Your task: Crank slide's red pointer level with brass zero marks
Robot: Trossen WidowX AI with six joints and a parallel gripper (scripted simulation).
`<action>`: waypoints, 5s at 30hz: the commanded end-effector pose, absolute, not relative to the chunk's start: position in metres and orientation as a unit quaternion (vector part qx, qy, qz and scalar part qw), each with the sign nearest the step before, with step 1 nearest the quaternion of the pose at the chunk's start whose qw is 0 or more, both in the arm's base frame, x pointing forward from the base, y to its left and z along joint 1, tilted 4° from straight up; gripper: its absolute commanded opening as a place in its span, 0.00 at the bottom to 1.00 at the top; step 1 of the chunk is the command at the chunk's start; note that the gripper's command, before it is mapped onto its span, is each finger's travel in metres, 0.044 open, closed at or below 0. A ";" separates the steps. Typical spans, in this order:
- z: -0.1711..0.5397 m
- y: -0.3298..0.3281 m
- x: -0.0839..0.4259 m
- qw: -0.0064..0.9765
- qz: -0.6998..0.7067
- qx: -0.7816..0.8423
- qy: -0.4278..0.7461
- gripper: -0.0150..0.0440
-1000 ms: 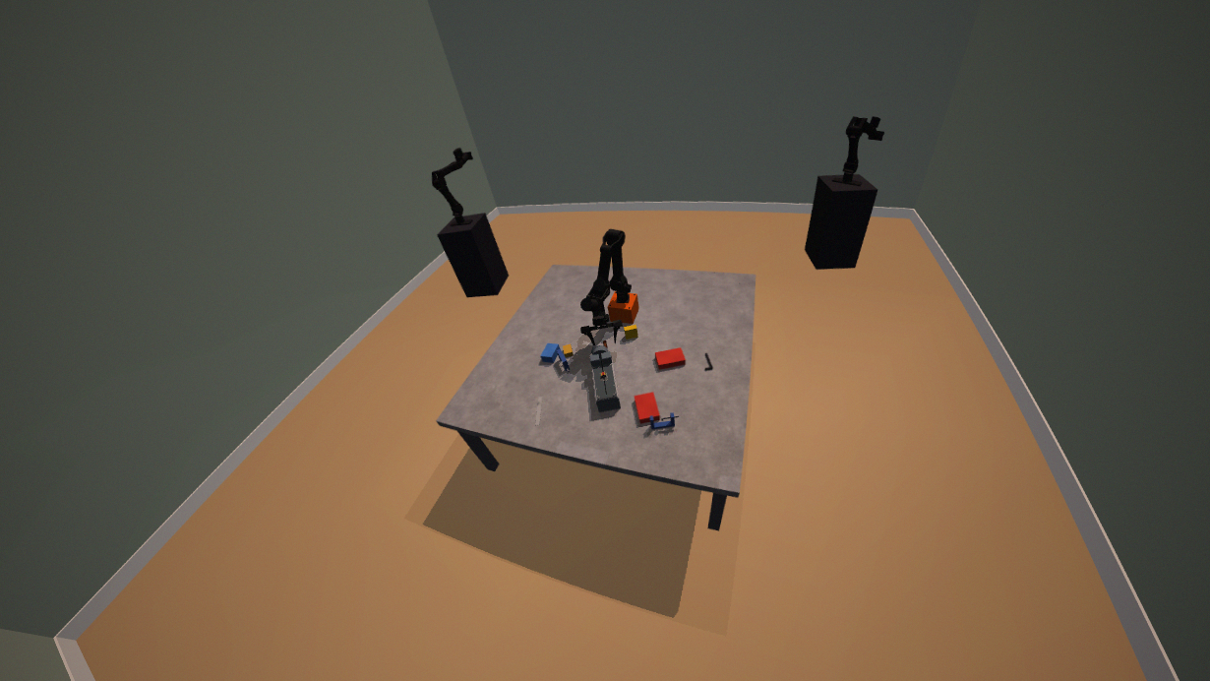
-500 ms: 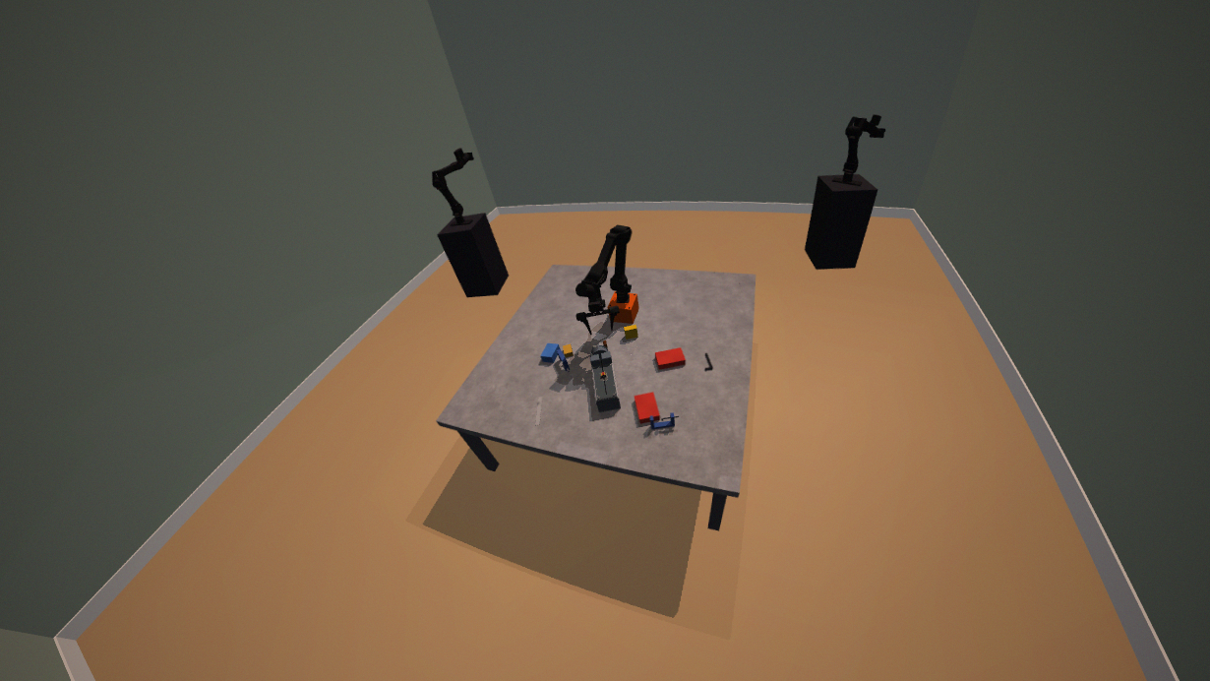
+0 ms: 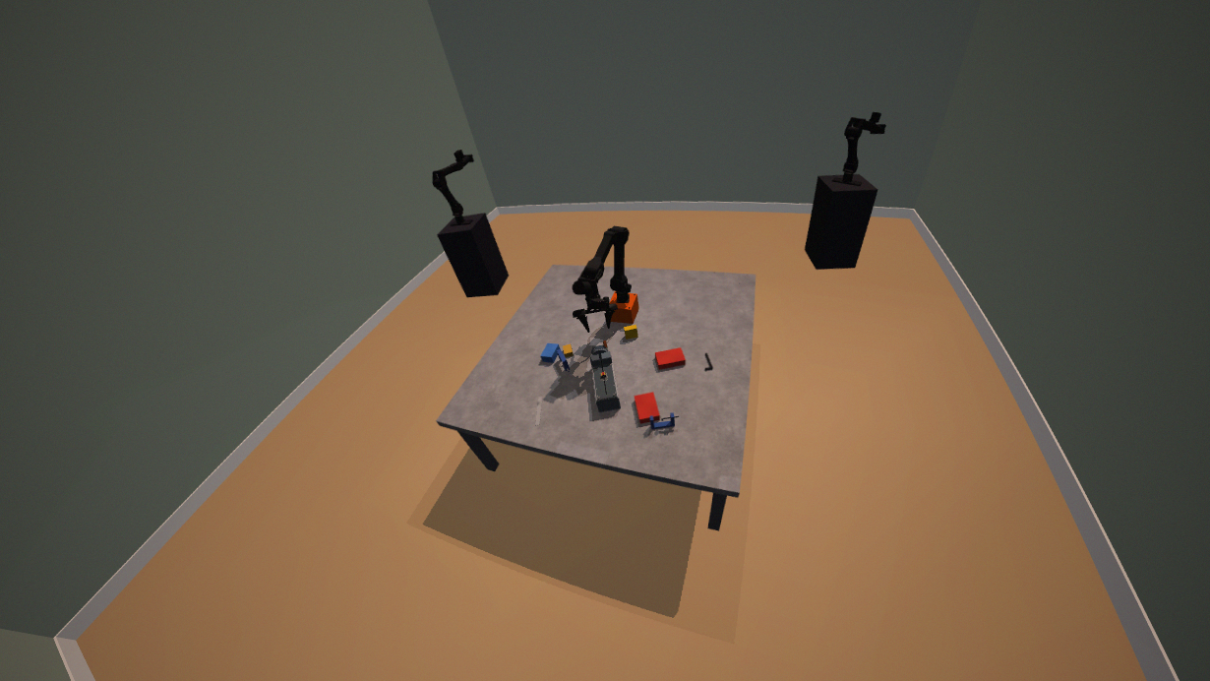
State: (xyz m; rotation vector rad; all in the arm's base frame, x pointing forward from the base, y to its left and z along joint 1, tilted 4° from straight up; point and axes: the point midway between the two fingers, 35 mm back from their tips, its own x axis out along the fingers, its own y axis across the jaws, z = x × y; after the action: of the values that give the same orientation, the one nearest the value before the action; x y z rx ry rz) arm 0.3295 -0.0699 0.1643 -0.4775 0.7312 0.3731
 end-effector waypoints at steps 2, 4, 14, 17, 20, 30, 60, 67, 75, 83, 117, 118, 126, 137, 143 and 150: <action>0.171 -0.072 0.343 0.854 0.215 -0.316 0.352 1.00; 0.173 -0.072 0.348 0.835 0.233 -0.354 0.351 1.00; 0.183 -0.068 0.380 0.708 0.329 -0.535 0.323 1.00; 0.185 -0.065 0.390 0.662 0.358 -0.583 0.308 1.00; 0.186 -0.065 0.398 0.612 0.384 -0.626 0.294 1.00; 0.187 -0.060 0.424 0.425 0.469 -0.739 0.231 1.00; 0.161 -0.049 0.455 0.104 0.575 -0.807 0.090 1.00; 0.161 -0.049 0.455 0.104 0.575 -0.807 0.090 1.00; 0.165 -0.054 0.446 0.203 0.549 -0.799 0.139 1.00; 0.170 -0.062 0.427 0.376 0.491 -0.756 0.216 1.00; 0.162 -0.069 0.333 0.883 0.190 -0.245 0.351 1.00; 0.161 -0.069 0.330 0.891 0.182 -0.226 0.351 1.00; 0.152 -0.066 0.307 0.931 0.118 -0.067 0.339 1.00; 0.131 -0.066 0.308 0.935 0.108 -0.039 0.335 1.00; 0.100 -0.066 0.312 0.935 0.108 -0.039 0.335 1.00; 0.068 -0.063 0.311 0.935 0.108 -0.038 0.336 1.00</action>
State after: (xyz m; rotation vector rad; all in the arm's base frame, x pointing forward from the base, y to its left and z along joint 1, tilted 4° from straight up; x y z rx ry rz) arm 0.3118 -0.0640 0.0764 -0.0829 0.6853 0.2262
